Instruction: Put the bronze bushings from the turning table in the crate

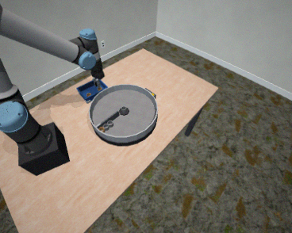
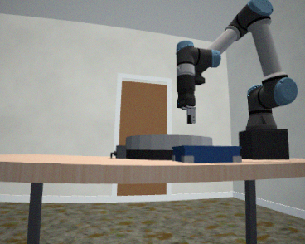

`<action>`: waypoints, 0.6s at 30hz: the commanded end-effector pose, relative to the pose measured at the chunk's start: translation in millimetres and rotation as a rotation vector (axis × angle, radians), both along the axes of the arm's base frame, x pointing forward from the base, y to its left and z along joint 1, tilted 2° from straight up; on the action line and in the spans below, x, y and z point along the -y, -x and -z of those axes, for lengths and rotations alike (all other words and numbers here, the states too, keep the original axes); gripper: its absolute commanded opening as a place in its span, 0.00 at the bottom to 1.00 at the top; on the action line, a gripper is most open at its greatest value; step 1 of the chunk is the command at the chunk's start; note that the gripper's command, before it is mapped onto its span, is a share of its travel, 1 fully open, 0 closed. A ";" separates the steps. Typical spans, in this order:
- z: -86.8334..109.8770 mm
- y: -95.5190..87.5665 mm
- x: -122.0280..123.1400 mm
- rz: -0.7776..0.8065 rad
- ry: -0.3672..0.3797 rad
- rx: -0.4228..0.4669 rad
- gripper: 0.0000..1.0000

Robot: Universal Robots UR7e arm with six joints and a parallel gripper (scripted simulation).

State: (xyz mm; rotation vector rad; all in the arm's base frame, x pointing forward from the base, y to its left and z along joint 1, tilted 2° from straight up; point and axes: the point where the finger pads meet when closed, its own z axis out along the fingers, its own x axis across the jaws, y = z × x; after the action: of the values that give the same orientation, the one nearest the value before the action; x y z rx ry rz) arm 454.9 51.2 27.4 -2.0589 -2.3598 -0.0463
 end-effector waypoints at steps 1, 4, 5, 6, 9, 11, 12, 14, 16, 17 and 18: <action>-0.9 4.9 7.9 -0.001 -0.002 0.006 0.40; -0.9 4.9 7.9 -0.001 -0.002 0.006 0.40; -0.9 4.9 7.9 -0.001 -0.002 0.006 0.40; -0.9 4.9 7.9 -0.001 -0.002 0.006 0.40; 1.4 19.0 24.4 0.000 -0.001 0.006 0.40; 3.7 33.7 41.5 0.000 -0.001 0.005 0.40; 4.8 41.0 50.0 0.000 -0.001 0.005 0.40; 4.8 41.0 50.0 0.000 -0.001 0.005 0.40; 4.8 41.0 50.0 0.000 -0.001 0.005 0.40; 4.8 41.0 50.0 0.000 -0.001 0.005 0.40; 4.8 41.0 50.0 0.000 -0.001 0.005 0.40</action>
State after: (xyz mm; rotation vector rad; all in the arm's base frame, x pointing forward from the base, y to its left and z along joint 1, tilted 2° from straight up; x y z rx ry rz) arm 417.3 7.1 21.7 -2.0602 -2.3588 -0.0463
